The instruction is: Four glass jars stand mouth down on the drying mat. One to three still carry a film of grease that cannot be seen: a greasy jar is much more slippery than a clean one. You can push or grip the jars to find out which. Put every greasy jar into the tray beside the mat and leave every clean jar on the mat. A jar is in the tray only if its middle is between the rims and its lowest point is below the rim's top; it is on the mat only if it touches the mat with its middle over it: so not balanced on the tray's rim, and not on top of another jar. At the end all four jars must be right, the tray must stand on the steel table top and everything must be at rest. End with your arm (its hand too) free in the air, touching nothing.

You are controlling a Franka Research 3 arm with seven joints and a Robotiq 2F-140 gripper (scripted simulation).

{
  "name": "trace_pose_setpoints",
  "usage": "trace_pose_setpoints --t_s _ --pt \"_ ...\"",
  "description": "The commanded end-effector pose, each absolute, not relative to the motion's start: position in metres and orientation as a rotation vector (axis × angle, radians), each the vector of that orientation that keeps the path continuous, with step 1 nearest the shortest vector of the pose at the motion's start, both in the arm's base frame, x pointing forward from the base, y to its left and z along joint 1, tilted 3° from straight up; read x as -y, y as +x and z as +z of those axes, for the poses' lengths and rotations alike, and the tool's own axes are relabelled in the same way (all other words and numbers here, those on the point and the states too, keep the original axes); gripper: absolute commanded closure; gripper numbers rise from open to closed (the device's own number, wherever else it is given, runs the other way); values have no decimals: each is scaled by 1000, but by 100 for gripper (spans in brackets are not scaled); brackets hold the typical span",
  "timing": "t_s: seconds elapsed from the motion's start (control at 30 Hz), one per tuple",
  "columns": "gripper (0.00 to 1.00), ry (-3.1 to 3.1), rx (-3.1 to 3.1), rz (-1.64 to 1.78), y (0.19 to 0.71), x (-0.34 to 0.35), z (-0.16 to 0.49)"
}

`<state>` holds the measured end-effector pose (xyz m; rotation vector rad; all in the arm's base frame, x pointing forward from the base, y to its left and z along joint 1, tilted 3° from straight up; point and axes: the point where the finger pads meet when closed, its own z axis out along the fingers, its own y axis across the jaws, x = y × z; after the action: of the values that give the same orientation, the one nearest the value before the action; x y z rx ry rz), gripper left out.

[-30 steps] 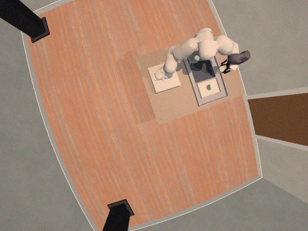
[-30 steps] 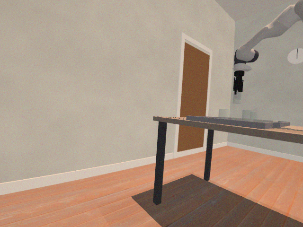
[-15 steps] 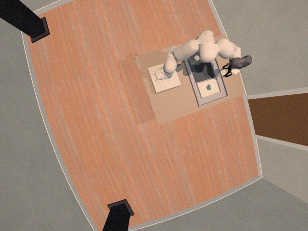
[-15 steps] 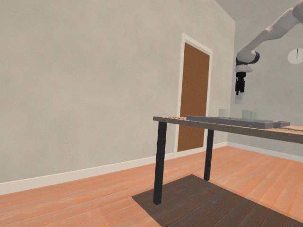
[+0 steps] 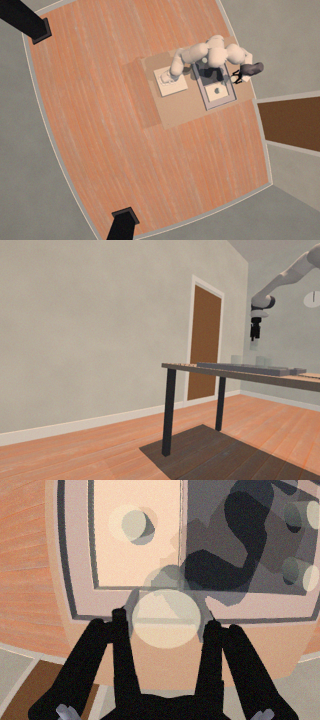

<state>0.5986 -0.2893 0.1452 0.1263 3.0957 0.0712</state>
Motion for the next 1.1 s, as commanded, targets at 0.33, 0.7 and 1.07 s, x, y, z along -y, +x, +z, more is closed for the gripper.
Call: trace_pose_setpoints --t_s 0.33,0.7,1.07 --pt "100 80 -3104 70 595 329 143" --pt "100 80 -3104 70 594 359 142" --pt "100 80 -3104 70 595 358 126"
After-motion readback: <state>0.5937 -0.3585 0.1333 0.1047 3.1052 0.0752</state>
